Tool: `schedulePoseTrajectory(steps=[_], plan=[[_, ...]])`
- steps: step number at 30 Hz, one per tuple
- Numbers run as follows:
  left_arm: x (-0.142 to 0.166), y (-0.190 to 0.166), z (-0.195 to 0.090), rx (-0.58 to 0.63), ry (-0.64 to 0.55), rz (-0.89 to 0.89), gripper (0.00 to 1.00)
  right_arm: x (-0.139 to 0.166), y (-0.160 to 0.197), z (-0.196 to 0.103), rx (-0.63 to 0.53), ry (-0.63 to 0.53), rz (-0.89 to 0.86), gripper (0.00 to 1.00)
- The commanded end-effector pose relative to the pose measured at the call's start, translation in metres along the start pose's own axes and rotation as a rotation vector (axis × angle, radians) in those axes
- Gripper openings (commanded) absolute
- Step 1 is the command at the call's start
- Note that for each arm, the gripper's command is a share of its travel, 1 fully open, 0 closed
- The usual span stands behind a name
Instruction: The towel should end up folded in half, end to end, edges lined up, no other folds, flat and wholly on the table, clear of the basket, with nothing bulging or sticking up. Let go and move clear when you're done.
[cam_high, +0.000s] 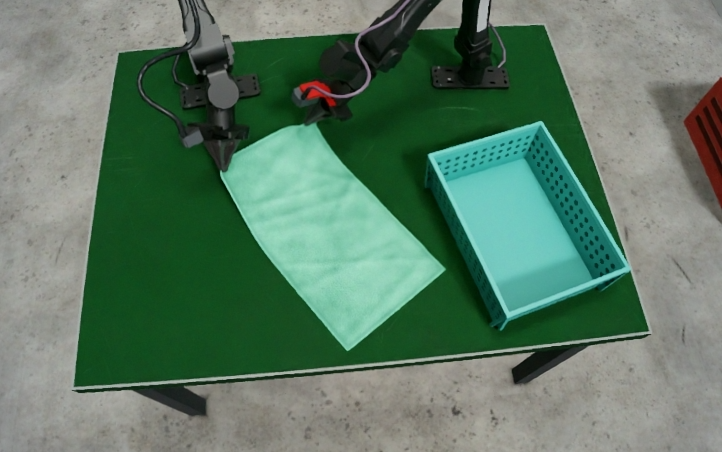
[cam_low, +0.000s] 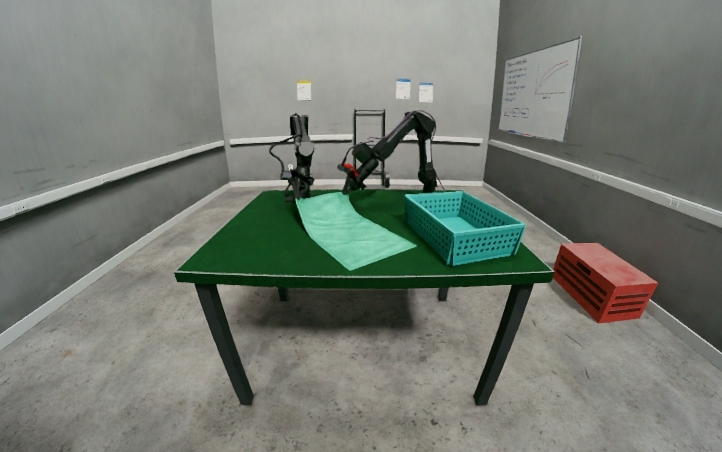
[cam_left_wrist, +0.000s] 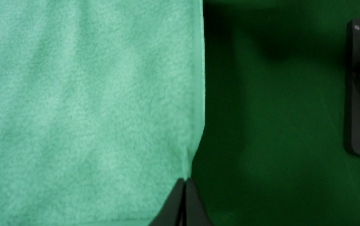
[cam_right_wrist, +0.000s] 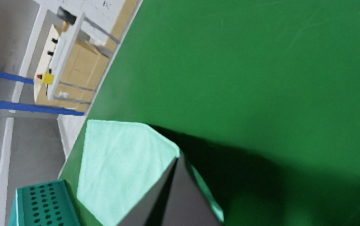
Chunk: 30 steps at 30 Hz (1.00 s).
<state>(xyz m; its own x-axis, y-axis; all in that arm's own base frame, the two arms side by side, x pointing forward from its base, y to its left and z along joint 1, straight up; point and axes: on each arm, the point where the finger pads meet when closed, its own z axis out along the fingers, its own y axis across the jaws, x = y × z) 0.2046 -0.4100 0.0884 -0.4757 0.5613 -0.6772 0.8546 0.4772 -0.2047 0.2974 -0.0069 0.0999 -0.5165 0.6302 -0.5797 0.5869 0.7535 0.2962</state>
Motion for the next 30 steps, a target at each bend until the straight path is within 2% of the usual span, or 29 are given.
schedulePoseTrajectory(steps=[1, 2, 3, 6, 7, 10, 12, 16, 17, 19, 20, 21, 22, 24, 25, 27, 29, 30], plan=[[0.003, -0.023, 0.004, 0.105, 0.03, 0.058, 0.0, -0.009, 0.004, -0.006, 0.018, -0.024, 0.03, 0.0], [-0.022, -0.023, -0.024, 0.175, -0.018, 0.069, 0.0, -0.028, 0.013, -0.036, -0.026, -0.094, 0.096, 0.0], [-0.022, -0.022, -0.024, 0.247, -0.026, 0.086, 0.0, -0.028, 0.013, -0.036, -0.037, -0.117, 0.121, 0.0], [-0.013, -0.02, -0.015, 0.246, 0.002, 0.076, 0.0, -0.028, 0.013, -0.036, -0.037, -0.117, 0.121, 0.0], [-0.038, -0.027, -0.033, 0.32, -0.088, 0.082, 0.0, -0.035, 0.016, -0.048, -0.089, -0.14, 0.159, 0.0], [-0.033, -0.026, -0.031, 0.32, -0.07, 0.074, 0.0, -0.035, 0.015, -0.048, -0.088, -0.14, 0.16, 0.0], [-0.045, -0.03, -0.038, 0.363, -0.111, 0.036, 0.0, -0.042, 0.011, -0.054, -0.105, -0.158, 0.183, 0.0], [-0.037, -0.036, -0.033, 0.374, -0.089, 0.038, 0.0, -0.041, 0.012, -0.054, -0.108, -0.155, 0.178, 0.0], [-0.032, -0.028, -0.034, 0.354, -0.101, -0.016, 0.0, -0.043, 0.017, -0.046, -0.113, -0.13, 0.149, 0.0], [-0.032, -0.028, -0.034, 0.355, -0.101, -0.016, 0.0, -0.043, 0.017, -0.046, -0.112, -0.129, 0.149, 0.0], [-0.036, -0.029, -0.035, 0.356, -0.108, -0.012, 0.0, -0.043, 0.017, -0.046, -0.112, -0.129, 0.149, 0.0], [-0.054, -0.009, -0.035, 0.28, -0.157, -0.067, 0.0, -0.049, 0.03, -0.04, -0.147, -0.117, 0.088, 0.0], [-0.039, -0.017, -0.03, 0.247, -0.142, -0.112, 0.0, -0.049, 0.03, -0.04, -0.147, -0.117, 0.088, 0.0], [-0.039, -0.017, -0.03, 0.247, -0.142, -0.112, 0.0, -0.049, 0.03, -0.04, -0.147, -0.117, 0.088, 0.0], [-0.035, 0.026, -0.02, 0.167, -0.142, -0.188, 0.0, -0.052, 0.055, -0.024, -0.187, -0.087, 0.022, 0.0], [-0.043, 0.014, -0.029, 0.065, -0.207, -0.273, 0.0, -0.053, 0.054, -0.024, -0.222, -0.061, -0.038, 0.0], [-0.043, 0.014, -0.029, 0.054, -0.211, -0.282, 0.0, -0.053, 0.054, -0.024, -0.222, -0.061, -0.038, 0.0], [-0.063, 0.011, -0.035, 0.064, -0.251, -0.273, 0.0, -0.053, 0.054, -0.024, -0.222, -0.061, -0.038, 0.0]])
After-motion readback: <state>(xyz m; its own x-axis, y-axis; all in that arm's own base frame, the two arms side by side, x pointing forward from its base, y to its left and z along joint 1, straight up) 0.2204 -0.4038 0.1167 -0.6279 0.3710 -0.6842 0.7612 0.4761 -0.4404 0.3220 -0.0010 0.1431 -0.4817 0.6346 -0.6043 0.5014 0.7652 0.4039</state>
